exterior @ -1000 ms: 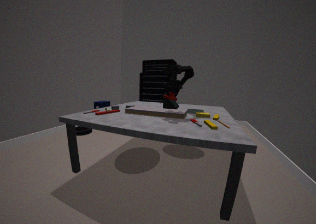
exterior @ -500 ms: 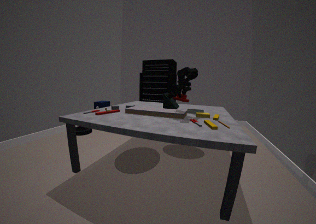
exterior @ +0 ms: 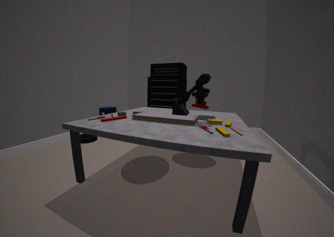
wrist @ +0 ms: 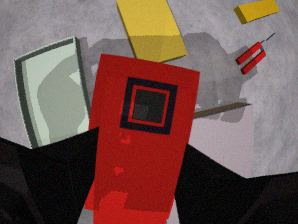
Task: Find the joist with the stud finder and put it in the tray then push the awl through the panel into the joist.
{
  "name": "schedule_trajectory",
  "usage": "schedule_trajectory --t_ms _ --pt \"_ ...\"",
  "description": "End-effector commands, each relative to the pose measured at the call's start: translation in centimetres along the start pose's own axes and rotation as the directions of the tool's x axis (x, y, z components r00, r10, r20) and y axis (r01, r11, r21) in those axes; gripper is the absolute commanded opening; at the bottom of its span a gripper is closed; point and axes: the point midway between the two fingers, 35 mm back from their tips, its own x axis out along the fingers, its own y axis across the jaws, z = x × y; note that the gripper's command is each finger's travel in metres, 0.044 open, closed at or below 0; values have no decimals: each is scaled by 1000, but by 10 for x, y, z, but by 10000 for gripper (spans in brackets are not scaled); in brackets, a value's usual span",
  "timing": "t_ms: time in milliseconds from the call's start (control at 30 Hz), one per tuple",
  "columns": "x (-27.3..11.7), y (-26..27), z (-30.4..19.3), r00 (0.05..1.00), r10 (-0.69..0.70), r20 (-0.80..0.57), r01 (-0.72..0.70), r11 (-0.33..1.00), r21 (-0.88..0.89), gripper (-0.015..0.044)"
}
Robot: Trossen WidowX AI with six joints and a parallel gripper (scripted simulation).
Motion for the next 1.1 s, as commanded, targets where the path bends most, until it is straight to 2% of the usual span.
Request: schedule_trajectory --t_ms 0,600,1067 --pt "1 23 6 1000 21 19 -20 998 -65 0" --pt "1 123 7 986 152 68 -123 939 -322 0" --pt "14 124 3 986 158 60 -129 934 -333 0"
